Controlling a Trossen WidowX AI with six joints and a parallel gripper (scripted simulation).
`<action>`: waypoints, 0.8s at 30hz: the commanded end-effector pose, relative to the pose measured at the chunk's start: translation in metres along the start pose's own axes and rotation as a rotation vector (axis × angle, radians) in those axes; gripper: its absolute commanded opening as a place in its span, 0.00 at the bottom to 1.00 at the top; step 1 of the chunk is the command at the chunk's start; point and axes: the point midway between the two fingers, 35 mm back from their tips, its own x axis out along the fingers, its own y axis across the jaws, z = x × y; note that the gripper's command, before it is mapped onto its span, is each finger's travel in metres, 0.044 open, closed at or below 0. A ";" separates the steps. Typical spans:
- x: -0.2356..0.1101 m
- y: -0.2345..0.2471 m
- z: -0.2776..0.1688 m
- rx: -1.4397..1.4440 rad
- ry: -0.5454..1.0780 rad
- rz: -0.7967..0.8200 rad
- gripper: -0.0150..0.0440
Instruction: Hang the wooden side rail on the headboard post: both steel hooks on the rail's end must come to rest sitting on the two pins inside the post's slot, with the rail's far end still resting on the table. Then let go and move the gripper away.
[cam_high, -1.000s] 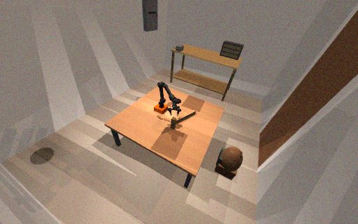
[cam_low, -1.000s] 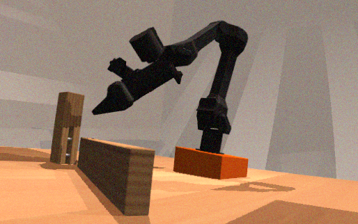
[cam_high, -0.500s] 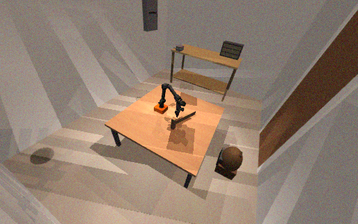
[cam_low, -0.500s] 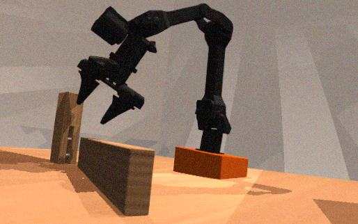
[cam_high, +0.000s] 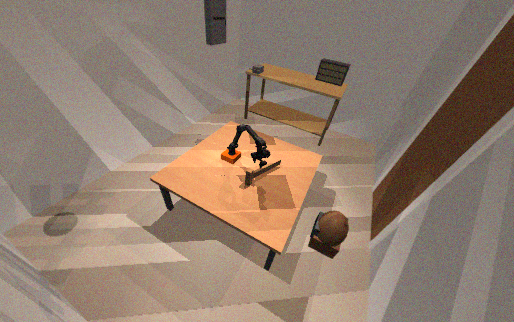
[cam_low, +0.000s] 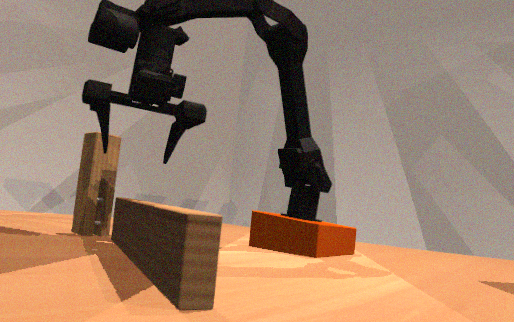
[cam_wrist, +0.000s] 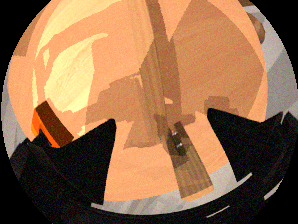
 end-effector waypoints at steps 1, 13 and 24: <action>-0.004 0.000 0.002 -0.072 -0.027 0.033 1.00; 0.031 0.002 0.003 -0.072 -0.027 0.033 1.00; 0.050 0.002 0.004 -0.072 -0.027 0.033 1.00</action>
